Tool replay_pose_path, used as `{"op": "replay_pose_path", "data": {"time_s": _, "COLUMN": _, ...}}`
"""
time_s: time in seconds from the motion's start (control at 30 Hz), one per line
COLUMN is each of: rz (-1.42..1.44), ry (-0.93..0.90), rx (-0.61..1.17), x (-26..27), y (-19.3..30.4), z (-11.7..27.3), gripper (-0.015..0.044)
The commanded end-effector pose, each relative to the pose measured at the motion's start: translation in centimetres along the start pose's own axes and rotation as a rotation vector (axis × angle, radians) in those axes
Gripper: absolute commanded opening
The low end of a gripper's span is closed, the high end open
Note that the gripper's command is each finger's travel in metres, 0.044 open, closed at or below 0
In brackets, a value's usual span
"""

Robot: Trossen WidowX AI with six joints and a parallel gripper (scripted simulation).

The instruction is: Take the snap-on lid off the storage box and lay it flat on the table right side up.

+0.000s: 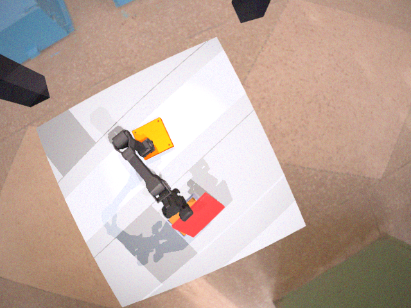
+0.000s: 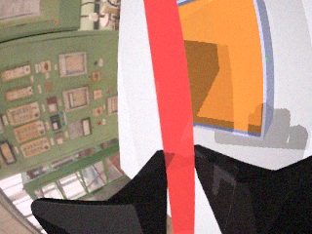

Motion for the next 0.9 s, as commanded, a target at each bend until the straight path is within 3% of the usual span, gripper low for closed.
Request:
{"op": "replay_pose_path", "data": {"time_s": 0.0, "rz": -0.002, "ry": -0.018, "rx": -0.003, "x": 0.2, "y": 0.8, "z": 0.5, "gripper": 0.0000}}
{"op": "replay_pose_path", "data": {"time_s": 0.87, "rz": -0.006, "ry": -0.017, "rx": 0.001, "x": -0.2, "y": 5.9, "z": 0.9, "gripper": 0.0000}}
Point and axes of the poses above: the point midway between the two fingers, 35 mm back from their tips, its own z axis back along the fingers, its own x axis across the jaws, y = z × x, the point moved 6 cm from there along z, back along the fingers
